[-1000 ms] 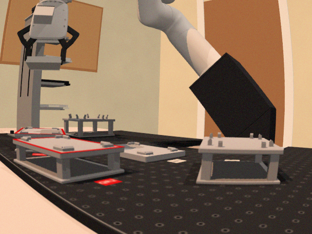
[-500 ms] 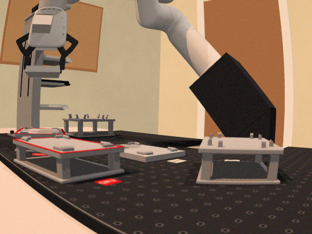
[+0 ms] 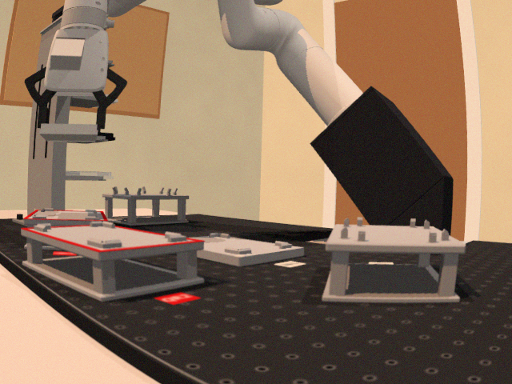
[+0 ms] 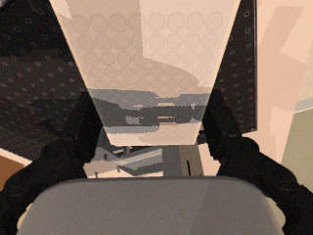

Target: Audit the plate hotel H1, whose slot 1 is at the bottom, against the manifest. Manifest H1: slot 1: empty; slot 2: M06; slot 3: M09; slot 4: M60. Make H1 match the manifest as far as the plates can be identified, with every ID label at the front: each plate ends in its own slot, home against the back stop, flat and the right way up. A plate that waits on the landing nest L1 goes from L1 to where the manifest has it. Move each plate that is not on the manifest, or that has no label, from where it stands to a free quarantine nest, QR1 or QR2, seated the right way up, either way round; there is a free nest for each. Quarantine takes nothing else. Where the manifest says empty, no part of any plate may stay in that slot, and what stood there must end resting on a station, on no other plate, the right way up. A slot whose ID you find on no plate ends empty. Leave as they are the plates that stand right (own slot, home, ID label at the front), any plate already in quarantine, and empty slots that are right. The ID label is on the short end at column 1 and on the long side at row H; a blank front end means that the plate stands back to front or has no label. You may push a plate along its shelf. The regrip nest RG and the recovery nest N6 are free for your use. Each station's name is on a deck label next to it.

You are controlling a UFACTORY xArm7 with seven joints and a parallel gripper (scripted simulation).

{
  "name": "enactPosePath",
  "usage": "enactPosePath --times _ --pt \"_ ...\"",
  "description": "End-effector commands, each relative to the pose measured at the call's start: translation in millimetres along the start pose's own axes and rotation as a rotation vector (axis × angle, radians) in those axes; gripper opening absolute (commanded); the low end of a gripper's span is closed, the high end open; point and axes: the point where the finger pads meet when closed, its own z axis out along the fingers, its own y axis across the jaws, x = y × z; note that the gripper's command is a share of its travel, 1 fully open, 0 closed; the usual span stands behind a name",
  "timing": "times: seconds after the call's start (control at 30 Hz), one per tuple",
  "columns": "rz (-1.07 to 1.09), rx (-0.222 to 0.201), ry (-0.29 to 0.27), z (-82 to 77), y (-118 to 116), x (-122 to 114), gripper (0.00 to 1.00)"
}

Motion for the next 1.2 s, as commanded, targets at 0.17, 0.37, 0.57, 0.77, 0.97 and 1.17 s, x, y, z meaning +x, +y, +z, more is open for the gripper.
enactPosePath --times 0.17,0.37,0.57,0.77,0.97,1.17 --pt "0.000 -0.002 0.001 12.5 1 1 0.00" --pt "0.000 -0.002 0.001 22.6 1 1 0.00" --pt "0.000 -0.002 0.001 29.2 1 1 0.00" --pt "0.000 -0.002 0.001 39.2 1 1 0.00" --pt "0.000 -0.002 0.001 47.5 1 1 0.00" --pt "0.000 -0.002 0.001 50.9 1 1 0.00"
